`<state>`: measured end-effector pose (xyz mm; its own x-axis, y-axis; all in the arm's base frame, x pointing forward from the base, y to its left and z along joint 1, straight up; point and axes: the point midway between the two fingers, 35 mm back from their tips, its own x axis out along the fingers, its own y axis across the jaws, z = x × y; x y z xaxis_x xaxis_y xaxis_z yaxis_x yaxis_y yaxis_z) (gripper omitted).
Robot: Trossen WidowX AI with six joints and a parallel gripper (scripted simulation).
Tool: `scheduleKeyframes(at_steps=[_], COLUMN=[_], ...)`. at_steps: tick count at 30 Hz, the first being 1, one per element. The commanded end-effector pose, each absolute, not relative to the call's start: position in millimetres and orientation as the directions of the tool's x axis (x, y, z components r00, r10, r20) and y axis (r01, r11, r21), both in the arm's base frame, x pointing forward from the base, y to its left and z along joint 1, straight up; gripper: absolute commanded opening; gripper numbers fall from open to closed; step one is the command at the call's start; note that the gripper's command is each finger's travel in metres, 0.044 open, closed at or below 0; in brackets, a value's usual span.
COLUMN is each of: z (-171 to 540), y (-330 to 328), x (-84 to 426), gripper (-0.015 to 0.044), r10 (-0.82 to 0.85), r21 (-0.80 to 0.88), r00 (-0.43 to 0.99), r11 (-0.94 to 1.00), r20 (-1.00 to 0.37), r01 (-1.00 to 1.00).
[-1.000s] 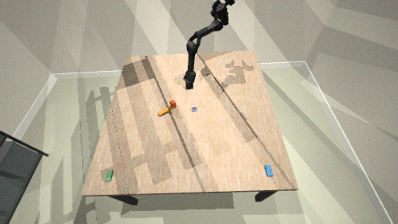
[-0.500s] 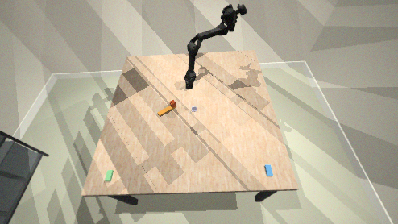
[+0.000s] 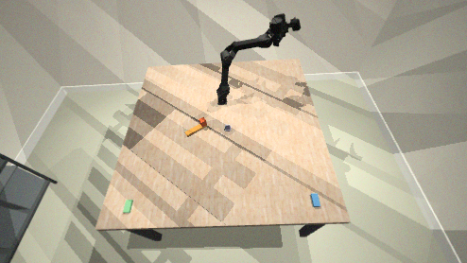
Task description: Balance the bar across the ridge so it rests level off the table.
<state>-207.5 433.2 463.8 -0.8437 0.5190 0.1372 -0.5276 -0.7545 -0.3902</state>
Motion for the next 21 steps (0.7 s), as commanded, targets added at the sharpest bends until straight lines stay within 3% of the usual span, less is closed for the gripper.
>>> scheduleKeyframes(at_steps=[1, 21], z=[454.5, 416.2], y=[446.1, 485.7], x=[-185.0, -38.8], gripper=[0.0315, 0.0315], r10=[0.578, 0.848], r21=[-0.350, -0.137], r00=[-0.808, -0.529], r11=[-0.738, -0.528], r20=[0.111, -0.028], r01=[-0.577, -0.838])
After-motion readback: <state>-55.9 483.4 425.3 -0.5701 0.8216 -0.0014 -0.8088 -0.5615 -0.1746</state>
